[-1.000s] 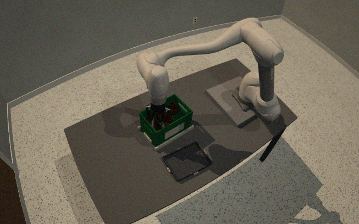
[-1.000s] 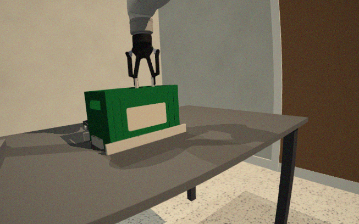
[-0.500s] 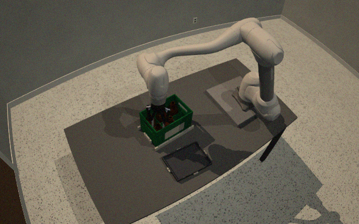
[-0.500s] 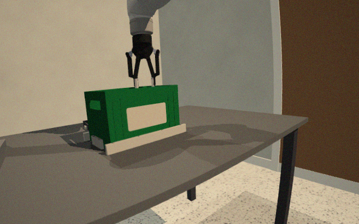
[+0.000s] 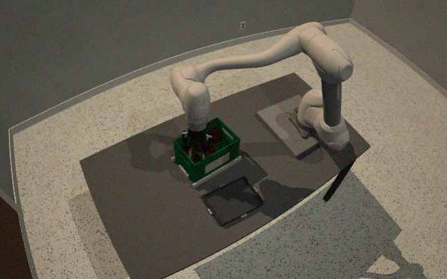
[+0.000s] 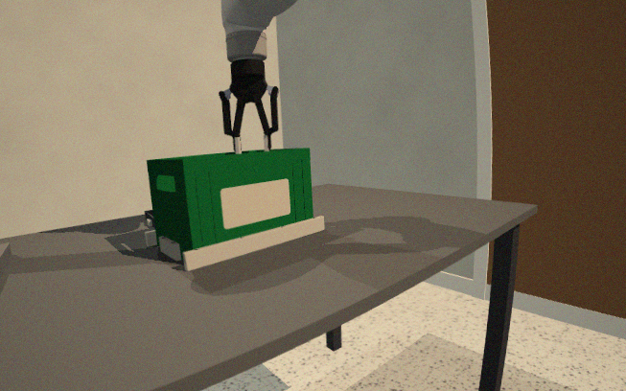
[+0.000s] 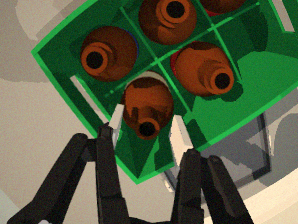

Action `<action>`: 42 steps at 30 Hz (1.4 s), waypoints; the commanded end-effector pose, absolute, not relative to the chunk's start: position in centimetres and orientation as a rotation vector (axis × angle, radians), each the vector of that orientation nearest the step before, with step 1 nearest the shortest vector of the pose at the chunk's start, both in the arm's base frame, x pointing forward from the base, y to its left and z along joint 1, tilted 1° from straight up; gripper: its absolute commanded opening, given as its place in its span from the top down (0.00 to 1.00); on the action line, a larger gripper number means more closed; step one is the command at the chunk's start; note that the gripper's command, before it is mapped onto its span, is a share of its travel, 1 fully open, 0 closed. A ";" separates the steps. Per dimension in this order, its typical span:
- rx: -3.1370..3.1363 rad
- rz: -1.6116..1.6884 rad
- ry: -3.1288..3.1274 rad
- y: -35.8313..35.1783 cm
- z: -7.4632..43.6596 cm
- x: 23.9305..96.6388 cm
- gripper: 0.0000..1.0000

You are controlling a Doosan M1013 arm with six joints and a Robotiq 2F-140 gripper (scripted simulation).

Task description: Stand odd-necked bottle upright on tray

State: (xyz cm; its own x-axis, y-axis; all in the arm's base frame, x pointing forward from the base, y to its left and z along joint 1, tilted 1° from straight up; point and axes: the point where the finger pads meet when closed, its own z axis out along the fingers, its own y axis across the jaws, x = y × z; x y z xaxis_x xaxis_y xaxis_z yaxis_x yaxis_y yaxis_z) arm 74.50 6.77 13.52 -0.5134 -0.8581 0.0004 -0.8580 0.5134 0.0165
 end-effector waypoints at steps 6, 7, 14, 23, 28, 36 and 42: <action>1.545 -0.022 -2.726 6.8 13.5 74.5 0.62; 1.545 -0.022 -2.726 6.8 13.5 74.5 0.62; 1.545 -0.022 -2.726 6.8 13.5 74.5 0.62; 1.545 -0.022 -2.726 6.8 13.5 74.5 1.00; 1.545 -0.022 -2.726 6.8 13.5 74.5 1.00; 1.545 -0.022 -2.726 6.8 13.5 74.5 1.00; 1.545 -0.022 -2.726 6.8 13.5 74.5 1.00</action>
State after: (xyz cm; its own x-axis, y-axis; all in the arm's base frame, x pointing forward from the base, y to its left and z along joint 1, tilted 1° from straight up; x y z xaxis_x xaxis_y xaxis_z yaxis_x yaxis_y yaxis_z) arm 74.51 6.77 13.53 -0.5134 -0.8581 0.0003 -0.8580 0.5134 0.0163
